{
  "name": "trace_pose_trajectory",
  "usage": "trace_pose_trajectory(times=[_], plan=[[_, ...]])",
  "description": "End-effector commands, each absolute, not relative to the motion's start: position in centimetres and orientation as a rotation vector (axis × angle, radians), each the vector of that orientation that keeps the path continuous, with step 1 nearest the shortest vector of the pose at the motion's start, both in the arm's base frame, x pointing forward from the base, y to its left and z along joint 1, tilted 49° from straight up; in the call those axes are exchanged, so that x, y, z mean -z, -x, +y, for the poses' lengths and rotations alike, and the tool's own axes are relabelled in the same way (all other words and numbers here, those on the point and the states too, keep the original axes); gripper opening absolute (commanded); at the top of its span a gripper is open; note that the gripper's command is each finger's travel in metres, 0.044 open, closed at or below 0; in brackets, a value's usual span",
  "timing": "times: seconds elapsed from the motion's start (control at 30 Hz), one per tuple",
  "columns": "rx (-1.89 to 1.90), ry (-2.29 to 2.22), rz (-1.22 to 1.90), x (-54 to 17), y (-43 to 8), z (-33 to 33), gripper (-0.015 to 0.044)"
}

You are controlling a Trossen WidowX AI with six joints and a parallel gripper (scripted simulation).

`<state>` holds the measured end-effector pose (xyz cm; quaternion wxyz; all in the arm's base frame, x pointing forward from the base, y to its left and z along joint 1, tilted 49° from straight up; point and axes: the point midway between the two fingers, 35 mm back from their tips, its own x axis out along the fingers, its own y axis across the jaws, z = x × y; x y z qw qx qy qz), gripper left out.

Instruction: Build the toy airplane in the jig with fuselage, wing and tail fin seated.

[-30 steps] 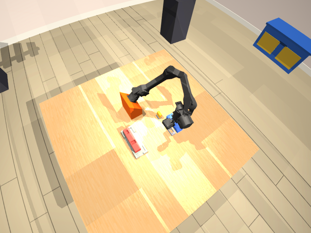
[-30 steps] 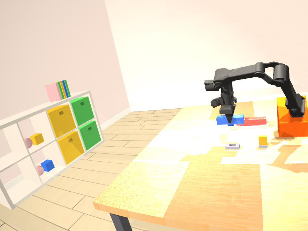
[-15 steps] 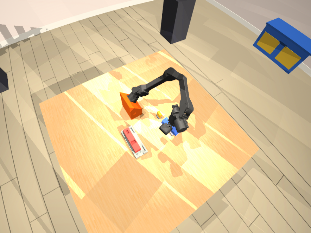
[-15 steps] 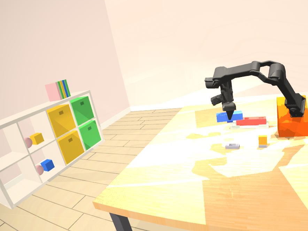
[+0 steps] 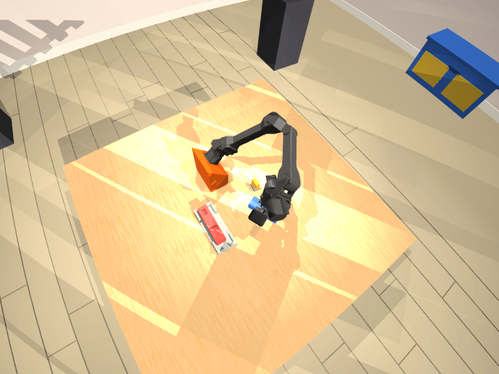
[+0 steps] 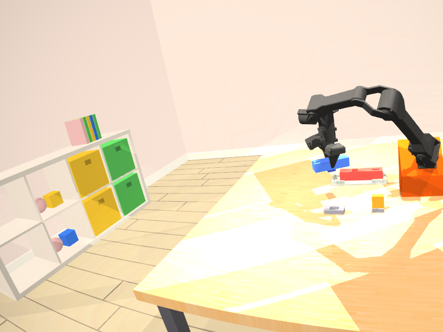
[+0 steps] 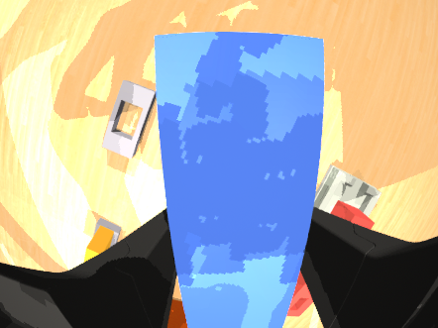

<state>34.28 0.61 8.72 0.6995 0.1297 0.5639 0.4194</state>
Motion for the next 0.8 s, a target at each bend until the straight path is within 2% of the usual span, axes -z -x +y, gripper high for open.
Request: trace_pose_trajectory(times=[0.0,0.77], plan=[[-0.968,-0.250,1.241,-7.5,-34.1,0.0,0.0000],[-1.176,0.052,1.040,-1.3,-33.0,-4.2,0.0000]])
